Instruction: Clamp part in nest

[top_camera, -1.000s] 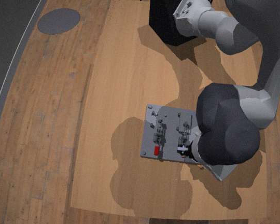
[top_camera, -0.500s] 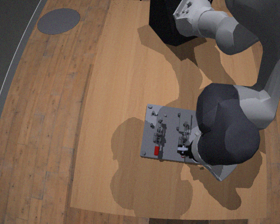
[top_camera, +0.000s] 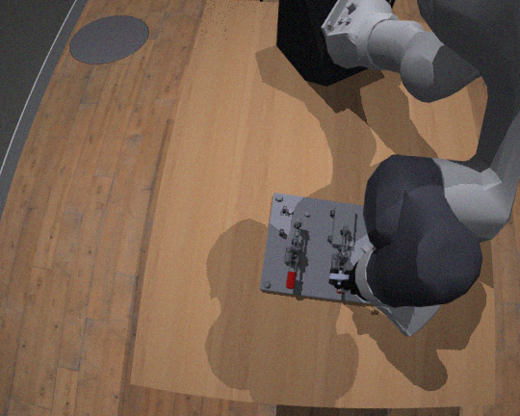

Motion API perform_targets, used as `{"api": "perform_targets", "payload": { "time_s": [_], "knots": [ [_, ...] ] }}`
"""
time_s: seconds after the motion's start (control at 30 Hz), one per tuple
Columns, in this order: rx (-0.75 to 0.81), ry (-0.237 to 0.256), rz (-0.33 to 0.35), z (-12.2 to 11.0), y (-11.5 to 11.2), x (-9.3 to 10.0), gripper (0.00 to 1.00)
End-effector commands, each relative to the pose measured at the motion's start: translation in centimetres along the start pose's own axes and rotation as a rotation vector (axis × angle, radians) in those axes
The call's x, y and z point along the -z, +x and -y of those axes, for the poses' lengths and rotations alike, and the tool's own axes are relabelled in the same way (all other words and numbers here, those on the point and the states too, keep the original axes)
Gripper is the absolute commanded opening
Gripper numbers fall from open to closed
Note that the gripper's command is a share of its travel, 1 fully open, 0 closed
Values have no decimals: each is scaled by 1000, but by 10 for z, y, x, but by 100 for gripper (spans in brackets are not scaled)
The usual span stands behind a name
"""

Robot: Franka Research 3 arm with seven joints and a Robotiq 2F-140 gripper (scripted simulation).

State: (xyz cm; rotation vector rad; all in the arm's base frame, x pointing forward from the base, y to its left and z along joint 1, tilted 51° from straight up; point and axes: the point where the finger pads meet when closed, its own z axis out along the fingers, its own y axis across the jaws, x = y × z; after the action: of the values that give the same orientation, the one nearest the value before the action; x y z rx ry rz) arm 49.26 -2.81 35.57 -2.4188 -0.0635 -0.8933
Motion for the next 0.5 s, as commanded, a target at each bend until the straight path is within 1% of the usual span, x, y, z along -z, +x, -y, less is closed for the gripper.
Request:
{"api": "perform_targets", "payload": {
  "time_s": [0.0,0.47],
  "knots": [
    [2,1,2,1,-1,-2,0],
    [2,1,2,1,-1,-4,0]
  ]
}}
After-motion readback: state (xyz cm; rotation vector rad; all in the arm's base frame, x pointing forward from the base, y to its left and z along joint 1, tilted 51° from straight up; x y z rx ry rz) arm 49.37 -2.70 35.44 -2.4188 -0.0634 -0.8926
